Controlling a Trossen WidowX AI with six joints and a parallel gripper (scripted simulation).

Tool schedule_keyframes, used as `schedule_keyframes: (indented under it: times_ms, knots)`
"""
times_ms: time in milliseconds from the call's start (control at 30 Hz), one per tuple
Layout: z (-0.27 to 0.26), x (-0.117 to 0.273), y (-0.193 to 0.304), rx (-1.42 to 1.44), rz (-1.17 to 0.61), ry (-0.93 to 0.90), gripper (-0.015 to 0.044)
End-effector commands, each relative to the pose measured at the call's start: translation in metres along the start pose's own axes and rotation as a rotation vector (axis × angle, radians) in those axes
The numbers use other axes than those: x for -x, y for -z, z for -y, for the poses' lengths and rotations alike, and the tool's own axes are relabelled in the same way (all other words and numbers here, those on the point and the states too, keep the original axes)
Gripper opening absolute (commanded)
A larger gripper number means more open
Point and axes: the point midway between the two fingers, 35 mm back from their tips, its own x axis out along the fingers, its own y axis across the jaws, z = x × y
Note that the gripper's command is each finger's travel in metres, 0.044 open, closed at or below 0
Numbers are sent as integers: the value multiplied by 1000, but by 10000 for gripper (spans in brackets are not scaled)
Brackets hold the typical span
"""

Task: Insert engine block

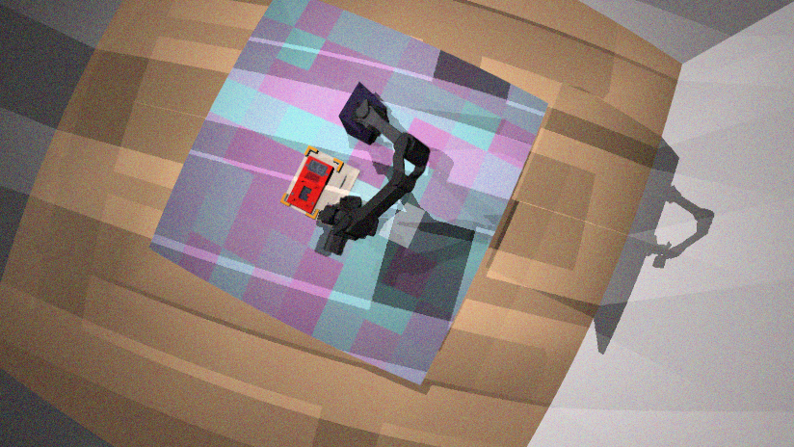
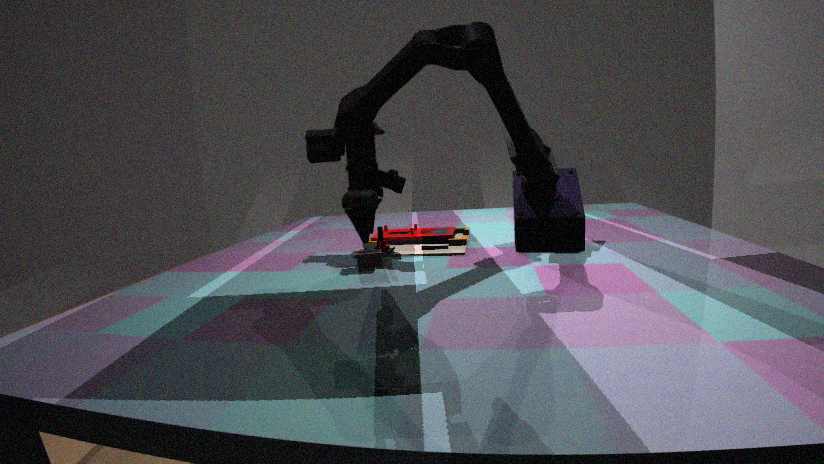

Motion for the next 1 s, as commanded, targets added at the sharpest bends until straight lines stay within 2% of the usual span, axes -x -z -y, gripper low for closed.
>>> schedule_keyframes:
  times_ms: [0, 733, 967]
  knots:
    - [1, -11, 1, -2, 1, 5, 440]
    - [0, -39, 2, -37, 29, 24, 440]
    - [0, -39, 2, -37, 29, 24, 256]
